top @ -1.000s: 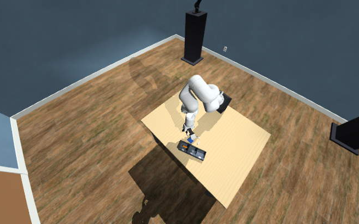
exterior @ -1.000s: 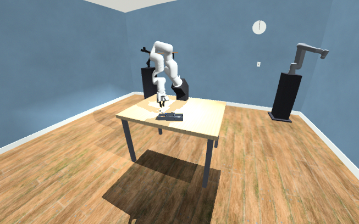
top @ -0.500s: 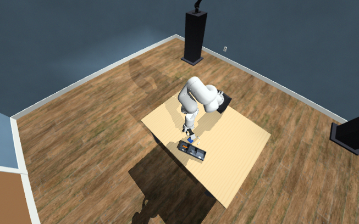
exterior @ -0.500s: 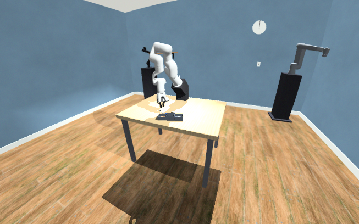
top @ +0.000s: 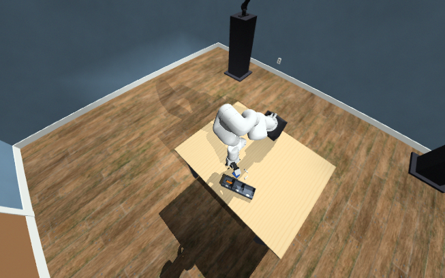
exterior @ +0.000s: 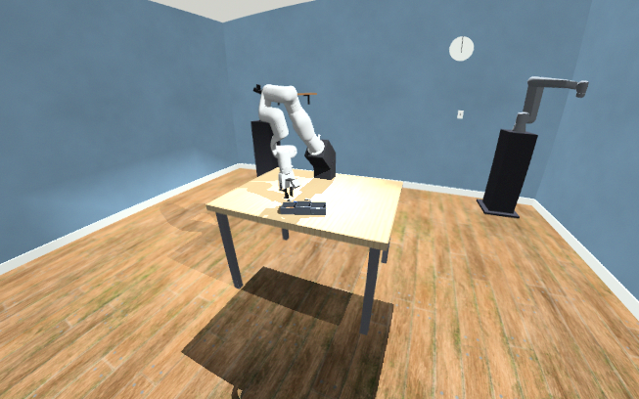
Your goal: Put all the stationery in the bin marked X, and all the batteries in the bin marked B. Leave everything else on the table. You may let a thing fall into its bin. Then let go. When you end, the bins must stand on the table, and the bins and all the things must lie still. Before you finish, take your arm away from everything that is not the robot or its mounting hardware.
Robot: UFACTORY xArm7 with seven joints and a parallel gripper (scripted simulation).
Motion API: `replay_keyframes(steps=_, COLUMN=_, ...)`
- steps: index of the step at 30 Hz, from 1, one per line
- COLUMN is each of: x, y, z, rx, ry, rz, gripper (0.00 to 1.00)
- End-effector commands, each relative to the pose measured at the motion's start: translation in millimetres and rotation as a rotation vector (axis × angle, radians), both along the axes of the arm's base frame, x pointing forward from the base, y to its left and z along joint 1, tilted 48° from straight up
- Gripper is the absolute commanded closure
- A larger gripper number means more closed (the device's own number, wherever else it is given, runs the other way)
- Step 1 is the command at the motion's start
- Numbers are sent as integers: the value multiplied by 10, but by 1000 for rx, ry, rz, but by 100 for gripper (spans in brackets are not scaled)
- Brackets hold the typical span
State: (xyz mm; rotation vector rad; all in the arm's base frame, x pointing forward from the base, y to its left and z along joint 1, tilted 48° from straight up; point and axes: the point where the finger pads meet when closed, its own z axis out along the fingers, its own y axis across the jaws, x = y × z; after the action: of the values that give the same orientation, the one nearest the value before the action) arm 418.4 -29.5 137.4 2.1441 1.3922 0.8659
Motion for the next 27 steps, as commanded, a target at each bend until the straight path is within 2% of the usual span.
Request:
replay_keyframes(steps=1, x=84, y=-15, z=-64, rx=-33, ry=-52, rz=-20, gripper=71)
replay_keyframes(steps=27, x=174, y=-13, z=-144, rx=-33, ry=-52, rz=-20, gripper=71)
